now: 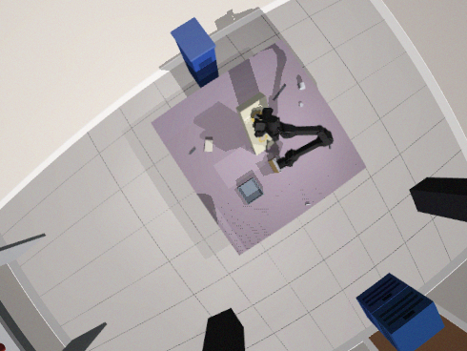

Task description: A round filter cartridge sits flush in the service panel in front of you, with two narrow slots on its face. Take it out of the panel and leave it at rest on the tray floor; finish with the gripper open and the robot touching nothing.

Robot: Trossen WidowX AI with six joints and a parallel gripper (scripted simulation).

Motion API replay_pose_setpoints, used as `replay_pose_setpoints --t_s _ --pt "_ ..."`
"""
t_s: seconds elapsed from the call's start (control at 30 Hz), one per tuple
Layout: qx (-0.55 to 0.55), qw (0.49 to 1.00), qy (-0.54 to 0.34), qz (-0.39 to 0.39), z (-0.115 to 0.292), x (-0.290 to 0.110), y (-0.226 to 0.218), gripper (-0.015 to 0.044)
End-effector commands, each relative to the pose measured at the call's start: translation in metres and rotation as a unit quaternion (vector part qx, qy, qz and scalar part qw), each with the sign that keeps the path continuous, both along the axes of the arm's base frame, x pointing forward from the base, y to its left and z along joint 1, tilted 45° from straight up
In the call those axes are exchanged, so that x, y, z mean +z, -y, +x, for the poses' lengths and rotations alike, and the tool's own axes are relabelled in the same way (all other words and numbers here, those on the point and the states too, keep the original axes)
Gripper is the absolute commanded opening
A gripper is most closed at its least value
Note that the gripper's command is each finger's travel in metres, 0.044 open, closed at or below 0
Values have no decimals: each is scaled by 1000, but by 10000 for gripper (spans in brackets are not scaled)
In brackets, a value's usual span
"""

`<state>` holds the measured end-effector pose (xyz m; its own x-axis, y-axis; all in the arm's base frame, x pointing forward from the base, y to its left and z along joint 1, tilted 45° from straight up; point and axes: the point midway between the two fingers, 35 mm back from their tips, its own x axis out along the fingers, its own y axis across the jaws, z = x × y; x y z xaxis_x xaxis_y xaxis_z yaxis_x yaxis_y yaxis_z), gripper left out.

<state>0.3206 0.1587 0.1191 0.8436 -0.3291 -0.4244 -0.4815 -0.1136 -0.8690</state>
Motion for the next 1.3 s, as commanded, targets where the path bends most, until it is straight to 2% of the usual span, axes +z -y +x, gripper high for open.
replay_pose_setpoints --t_s 0.0,0.33,0.7,0.87,1.27 --pt "22 998 -26 -51 6 -2 5 0" --pt "96 972 -83 -196 6 -2 5 0" --pt "173 911 -142 -346 6 -2 5 0" --pt "155 929 -128 -311 6 -2 5 0" --pt "154 930 -127 -309 6 -2 5 0"
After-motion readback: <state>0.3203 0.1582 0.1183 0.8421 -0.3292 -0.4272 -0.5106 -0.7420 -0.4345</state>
